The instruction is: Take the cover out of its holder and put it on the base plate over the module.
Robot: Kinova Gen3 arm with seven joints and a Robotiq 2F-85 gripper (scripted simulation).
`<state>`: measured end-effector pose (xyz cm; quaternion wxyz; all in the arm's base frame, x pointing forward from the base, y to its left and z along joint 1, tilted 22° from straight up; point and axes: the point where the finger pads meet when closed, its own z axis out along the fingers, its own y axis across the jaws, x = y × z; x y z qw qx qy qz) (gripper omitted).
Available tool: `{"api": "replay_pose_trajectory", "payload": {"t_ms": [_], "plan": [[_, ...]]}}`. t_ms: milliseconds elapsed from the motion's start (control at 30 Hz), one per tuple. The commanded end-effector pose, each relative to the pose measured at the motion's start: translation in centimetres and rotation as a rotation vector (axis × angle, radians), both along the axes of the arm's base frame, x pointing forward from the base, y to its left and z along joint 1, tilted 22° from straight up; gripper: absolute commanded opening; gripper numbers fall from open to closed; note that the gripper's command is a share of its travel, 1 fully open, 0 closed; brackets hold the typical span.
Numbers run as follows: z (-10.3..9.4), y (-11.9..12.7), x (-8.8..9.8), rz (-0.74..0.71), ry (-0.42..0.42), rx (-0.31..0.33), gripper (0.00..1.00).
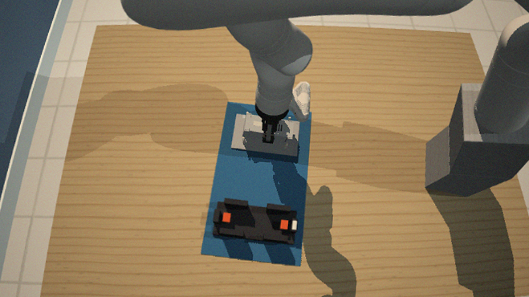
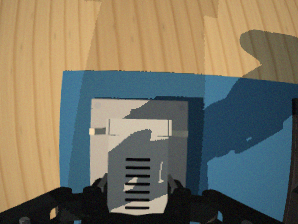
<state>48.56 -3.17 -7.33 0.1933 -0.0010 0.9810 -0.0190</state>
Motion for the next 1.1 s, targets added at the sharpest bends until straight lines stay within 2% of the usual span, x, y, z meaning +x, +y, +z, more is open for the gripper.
{"api": "replay_pose_trajectory", "payload": {"t_ms": [0,633,1067], "plan": [[0.07,0.01,0.04,0.0,-0.001,0.0,0.0],[0.17,0.02,0.01,0.0,-0.001,0.0,0.0],[-0.53,0.0,0.31,0.0,-0.001,0.0,0.0]]}}
